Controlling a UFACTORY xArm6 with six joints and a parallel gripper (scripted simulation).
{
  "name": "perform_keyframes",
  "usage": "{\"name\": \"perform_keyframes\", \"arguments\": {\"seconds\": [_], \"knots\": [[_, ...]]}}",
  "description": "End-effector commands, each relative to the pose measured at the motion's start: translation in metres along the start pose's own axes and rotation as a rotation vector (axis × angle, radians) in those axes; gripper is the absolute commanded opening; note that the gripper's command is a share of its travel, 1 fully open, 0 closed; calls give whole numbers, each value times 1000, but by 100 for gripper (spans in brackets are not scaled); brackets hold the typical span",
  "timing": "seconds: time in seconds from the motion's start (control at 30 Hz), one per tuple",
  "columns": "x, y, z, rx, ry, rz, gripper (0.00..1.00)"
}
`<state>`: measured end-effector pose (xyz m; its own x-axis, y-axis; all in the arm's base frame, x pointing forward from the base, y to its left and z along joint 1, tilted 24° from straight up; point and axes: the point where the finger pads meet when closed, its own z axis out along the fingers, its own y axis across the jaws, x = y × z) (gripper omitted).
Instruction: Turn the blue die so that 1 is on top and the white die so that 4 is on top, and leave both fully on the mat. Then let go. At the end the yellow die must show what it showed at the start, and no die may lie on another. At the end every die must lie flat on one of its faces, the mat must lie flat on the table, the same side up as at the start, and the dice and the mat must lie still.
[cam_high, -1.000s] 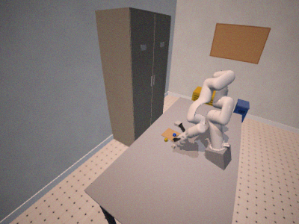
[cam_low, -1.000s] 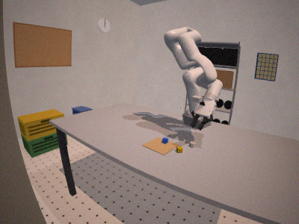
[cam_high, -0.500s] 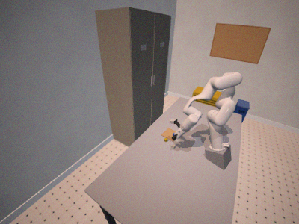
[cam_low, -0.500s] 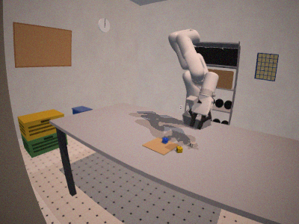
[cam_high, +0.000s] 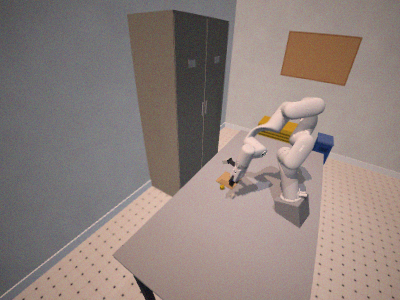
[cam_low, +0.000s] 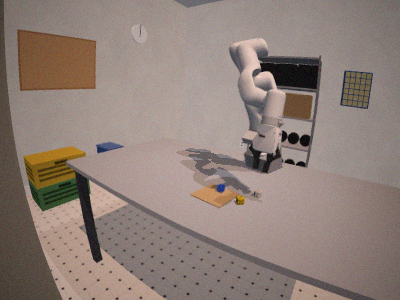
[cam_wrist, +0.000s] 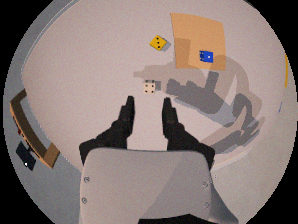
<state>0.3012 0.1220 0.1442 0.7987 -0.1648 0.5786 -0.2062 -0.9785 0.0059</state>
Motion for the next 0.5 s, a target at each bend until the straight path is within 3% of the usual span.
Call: {"name": "perform_keyframes", "arguments": {"seconds": [0.0,0.33,0.37,0.47], "knots": [[5,1,-2,-4,-155,-16,42],[7,-1,-3,3,-206,-17,42],[7,-1,-3,3,-206,-17,100],[7,-1,-3,3,-206,-17,100]]}}
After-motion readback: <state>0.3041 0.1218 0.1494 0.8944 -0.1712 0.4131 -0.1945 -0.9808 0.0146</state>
